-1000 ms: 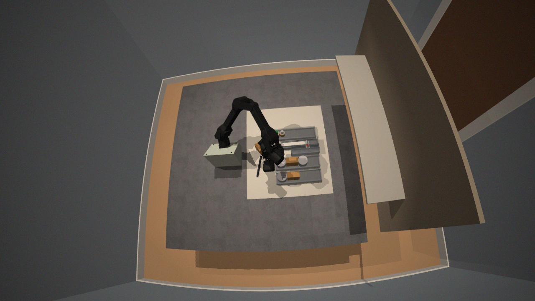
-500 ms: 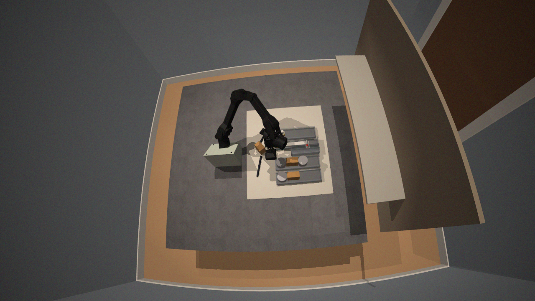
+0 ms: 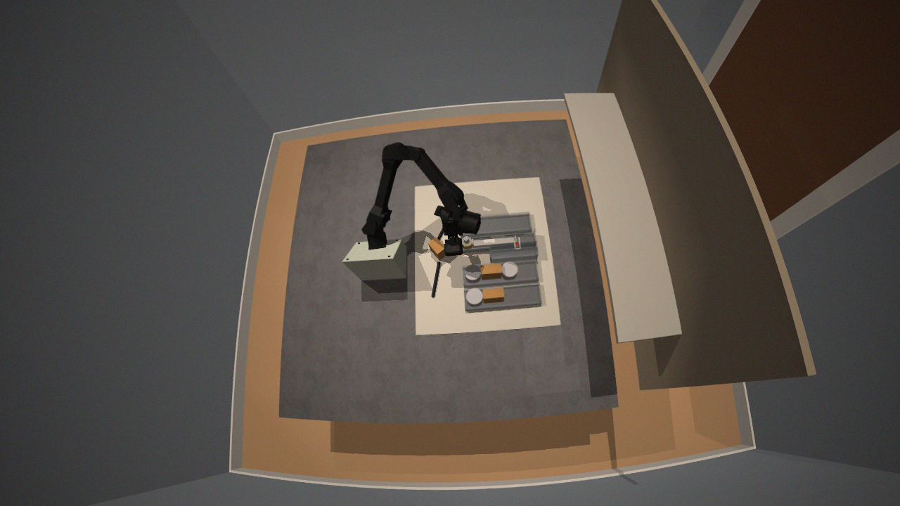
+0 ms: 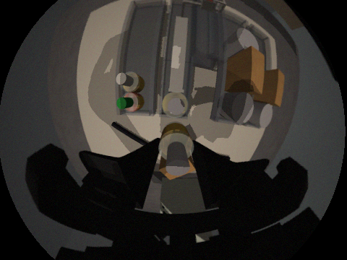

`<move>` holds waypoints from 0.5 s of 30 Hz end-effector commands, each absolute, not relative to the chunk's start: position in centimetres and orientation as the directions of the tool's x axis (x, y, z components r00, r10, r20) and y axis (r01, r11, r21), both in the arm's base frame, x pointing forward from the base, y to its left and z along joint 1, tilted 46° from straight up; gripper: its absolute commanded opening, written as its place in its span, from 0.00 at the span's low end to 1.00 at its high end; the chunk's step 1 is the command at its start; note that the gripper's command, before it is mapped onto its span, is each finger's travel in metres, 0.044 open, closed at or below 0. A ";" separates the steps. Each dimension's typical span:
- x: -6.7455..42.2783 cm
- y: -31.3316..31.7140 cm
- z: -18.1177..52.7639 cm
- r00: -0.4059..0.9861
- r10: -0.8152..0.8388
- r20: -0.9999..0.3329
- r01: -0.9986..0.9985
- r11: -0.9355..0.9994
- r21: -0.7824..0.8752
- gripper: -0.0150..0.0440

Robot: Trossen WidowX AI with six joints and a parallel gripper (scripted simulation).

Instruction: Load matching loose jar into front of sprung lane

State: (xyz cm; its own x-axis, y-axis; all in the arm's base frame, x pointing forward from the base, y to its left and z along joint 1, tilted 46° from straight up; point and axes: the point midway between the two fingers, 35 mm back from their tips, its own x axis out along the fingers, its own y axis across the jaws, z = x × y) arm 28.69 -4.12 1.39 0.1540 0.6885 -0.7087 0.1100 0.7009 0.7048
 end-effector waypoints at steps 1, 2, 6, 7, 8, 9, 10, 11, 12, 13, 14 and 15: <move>28.7 -3.3 1.0 0.154 0.694 -0.704 0.111 0.696 0.710 0.25; 28.7 -3.0 0.7 0.154 0.694 -0.704 0.111 0.696 0.710 0.25; 28.9 -2.2 0.0 0.154 0.694 -0.703 0.111 0.695 0.710 0.25; 28.9 -2.2 0.0 0.154 0.694 -0.703 0.111 0.695 0.710 0.25; 28.9 -2.2 0.0 0.154 0.694 -0.703 0.111 0.695 0.710 0.25; 28.9 -2.3 0.0 0.154 0.694 -0.703 0.111 0.695 0.710 0.25; 28.9 -2.3 0.0 0.154 0.694 -0.703 0.111 0.695 0.710 0.25; 28.9 -2.3 0.0 0.154 0.694 -0.703 0.111 0.695 0.710 0.25; 29.0 -2.3 0.0 0.154 0.694 -0.703 0.111 0.695 0.710 0.25; 29.0 -2.3 0.0 0.154 0.694 -0.703 0.111 0.695 0.710 0.25; 29.0 -2.3 0.0 0.154 0.694 -0.703 0.111 0.695 0.710 0.25; 29.1 -2.3 0.0 0.154 0.694 -0.703 0.111 0.695 0.710 0.25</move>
State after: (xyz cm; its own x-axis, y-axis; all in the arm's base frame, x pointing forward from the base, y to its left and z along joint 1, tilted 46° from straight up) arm 29.00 -2.41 0.05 0.1532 0.6899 -0.7075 0.1083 0.6999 0.7060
